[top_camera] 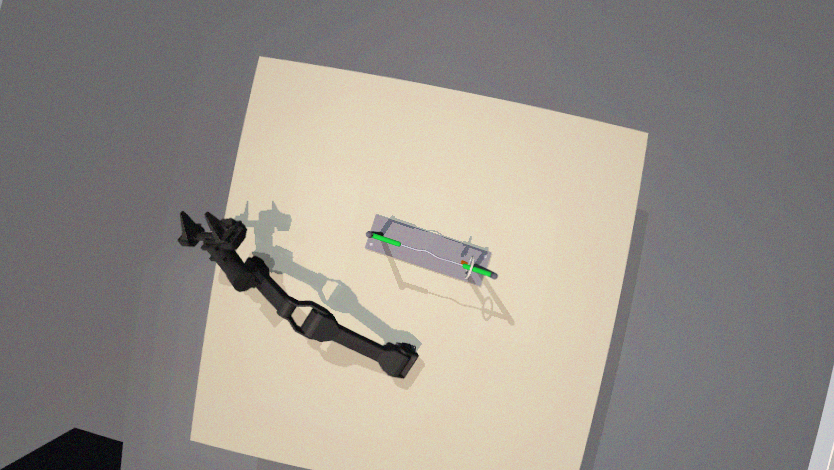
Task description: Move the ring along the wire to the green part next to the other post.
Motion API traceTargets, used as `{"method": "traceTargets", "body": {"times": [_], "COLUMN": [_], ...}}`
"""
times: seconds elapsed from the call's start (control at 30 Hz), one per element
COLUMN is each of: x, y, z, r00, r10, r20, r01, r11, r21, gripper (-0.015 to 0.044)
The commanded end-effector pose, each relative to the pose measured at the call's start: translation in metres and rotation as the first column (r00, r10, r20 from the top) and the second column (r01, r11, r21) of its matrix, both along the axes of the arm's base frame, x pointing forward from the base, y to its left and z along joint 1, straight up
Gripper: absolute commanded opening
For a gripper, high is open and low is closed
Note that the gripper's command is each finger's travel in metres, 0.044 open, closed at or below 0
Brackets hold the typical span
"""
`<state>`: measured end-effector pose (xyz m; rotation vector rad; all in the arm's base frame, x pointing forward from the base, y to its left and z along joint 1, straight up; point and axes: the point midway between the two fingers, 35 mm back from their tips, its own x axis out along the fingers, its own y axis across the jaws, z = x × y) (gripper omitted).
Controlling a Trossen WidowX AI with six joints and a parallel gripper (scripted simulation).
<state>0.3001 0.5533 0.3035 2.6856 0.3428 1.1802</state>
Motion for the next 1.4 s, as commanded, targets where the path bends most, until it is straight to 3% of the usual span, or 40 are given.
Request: {"method": "traceTargets", "body": {"times": [0.0, 0.27, 0.77, 1.37], "x": [0.000, 0.015, 0.046, 0.067], "y": [0.000, -0.008, -0.041, -0.101], "z": [0.000, 0.023, 0.070, 0.098], "r00": [1.000, 0.996, 0.955, 0.875], "r10": [-0.001, -0.078, -0.211, -0.225], "r20": [0.001, 0.048, 0.208, 0.428], "r01": [0.001, 0.084, 0.285, 0.478], "r11": [1.000, 0.986, 0.846, 0.531], "r21": [-0.002, -0.141, -0.451, -0.700], "gripper": [0.0374, 0.0164, 0.0160, 0.0160]}}
